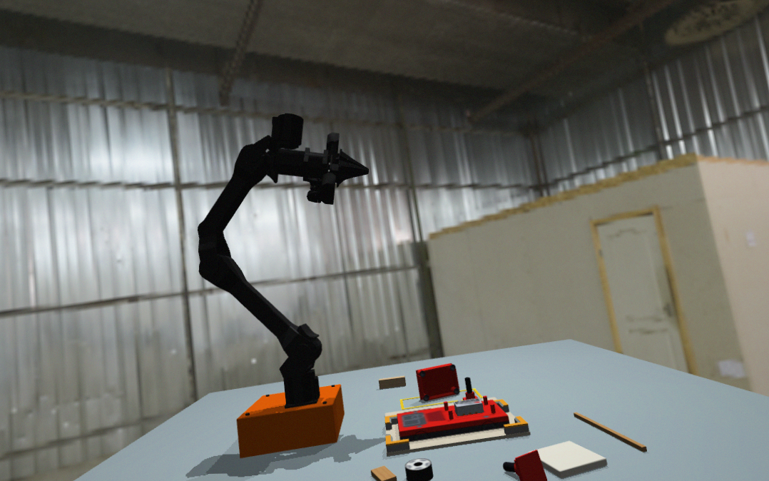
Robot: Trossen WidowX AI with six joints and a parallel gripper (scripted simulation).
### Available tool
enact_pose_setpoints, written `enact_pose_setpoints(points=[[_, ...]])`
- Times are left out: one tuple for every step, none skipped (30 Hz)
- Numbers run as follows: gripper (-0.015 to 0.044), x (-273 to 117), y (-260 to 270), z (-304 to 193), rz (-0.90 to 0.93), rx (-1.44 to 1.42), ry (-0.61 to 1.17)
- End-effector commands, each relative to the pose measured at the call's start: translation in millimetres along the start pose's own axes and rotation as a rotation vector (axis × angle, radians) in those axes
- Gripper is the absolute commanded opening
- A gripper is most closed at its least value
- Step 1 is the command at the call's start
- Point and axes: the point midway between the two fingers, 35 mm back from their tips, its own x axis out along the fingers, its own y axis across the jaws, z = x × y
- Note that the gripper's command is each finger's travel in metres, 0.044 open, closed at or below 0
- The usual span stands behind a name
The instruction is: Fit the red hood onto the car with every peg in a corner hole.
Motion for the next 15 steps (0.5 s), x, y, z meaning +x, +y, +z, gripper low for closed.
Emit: enact_pose_setpoints(points=[[0.0, 46, 14, 13, 0.078, -0.048, -0.107], [0.0, 58, 18, 17, 0.097, -0.063, -0.137], [0.0, 70, 21, 23, 0.115, -0.078, -0.168], [0.0, 81, 25, 29, 0.133, -0.093, -0.199], [0.0, 92, 29, 35, 0.15, -0.11, -0.229], [0.0, 102, 33, 42, 0.167, -0.126, -0.261], [0.0, 113, 37, 49, 0.184, -0.144, -0.292], [0.0, 123, 42, 57, 0.201, -0.162, -0.323], [0.0, 132, 46, 64, 0.218, -0.181, -0.353], [0.0, 142, 51, 72, 0.235, -0.201, -0.383], [0.0, 151, 56, 81, 0.252, -0.221, -0.413], [0.0, 160, 61, 89, 0.269, -0.243, -0.444], [0.0, 168, 66, 99, 0.285, -0.264, -0.474], [0.0, 176, 72, 108, 0.301, -0.286, -0.505], [0.0, 183, 77, 118, 0.316, -0.309, -0.536]])
